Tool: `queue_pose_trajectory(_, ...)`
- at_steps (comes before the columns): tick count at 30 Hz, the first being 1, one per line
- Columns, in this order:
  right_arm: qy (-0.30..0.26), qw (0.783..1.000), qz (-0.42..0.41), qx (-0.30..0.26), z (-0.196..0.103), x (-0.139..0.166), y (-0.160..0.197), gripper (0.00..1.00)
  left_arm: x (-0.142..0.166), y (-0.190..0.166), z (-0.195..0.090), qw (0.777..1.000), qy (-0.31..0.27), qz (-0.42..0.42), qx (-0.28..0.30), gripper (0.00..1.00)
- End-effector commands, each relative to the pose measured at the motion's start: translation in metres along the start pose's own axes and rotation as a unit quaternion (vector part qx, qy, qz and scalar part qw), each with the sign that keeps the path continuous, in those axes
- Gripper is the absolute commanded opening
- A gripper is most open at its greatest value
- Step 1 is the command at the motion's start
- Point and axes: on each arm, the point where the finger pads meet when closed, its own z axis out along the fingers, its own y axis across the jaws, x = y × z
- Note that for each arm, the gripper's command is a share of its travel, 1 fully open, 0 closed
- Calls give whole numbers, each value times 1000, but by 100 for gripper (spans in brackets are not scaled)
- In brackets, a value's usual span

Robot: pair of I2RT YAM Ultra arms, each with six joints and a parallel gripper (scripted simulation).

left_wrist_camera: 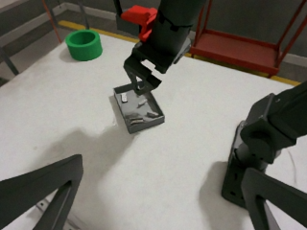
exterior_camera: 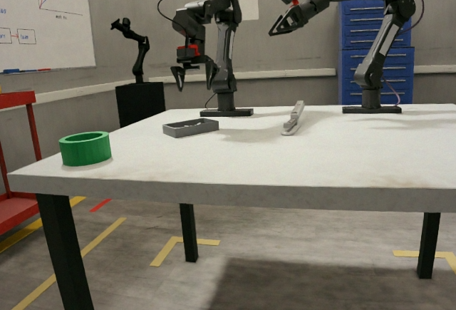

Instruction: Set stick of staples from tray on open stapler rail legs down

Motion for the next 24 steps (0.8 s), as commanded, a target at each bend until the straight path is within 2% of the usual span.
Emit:
queue_pose_trajectory(1, -5, 1000, 1, -2, -7, -5, -1, 100, -1, 0, -7, 1000, -7, 2, -5, 100)
queue_pose_trajectory(4, 2, 999, 33, -13, -5, -4, 2, 100, -1, 0, -7, 1000, -7, 2, -5, 100)
queue_pose_trajectory(8, 26, 990, 129, -41, 0, -6, 7, 100, -1, 0, -7, 1000, -7, 2, -5, 100)
queue_pose_trajectory(10, 26, 990, 129, -41, 0, -6, 7, 100, -1, 0, -7, 1000, -7, 2, -5, 100)
queue_pose_trajectory(11, 33, 986, 157, -49, 1, -6, 9, 100, -1, 0, -7, 1000, -7, 2, -5, 100)
queue_pose_trajectory(18, 74, 941, 317, -94, 14, -18, 12, 100, -1, 0, -7, 1000, -7, 2, -5, 100)
queue_pose_trajectory(24, 105, 886, 433, -126, 24, -26, 14, 100, -1, 0, -7, 1000, -7, 2, -5, 100)
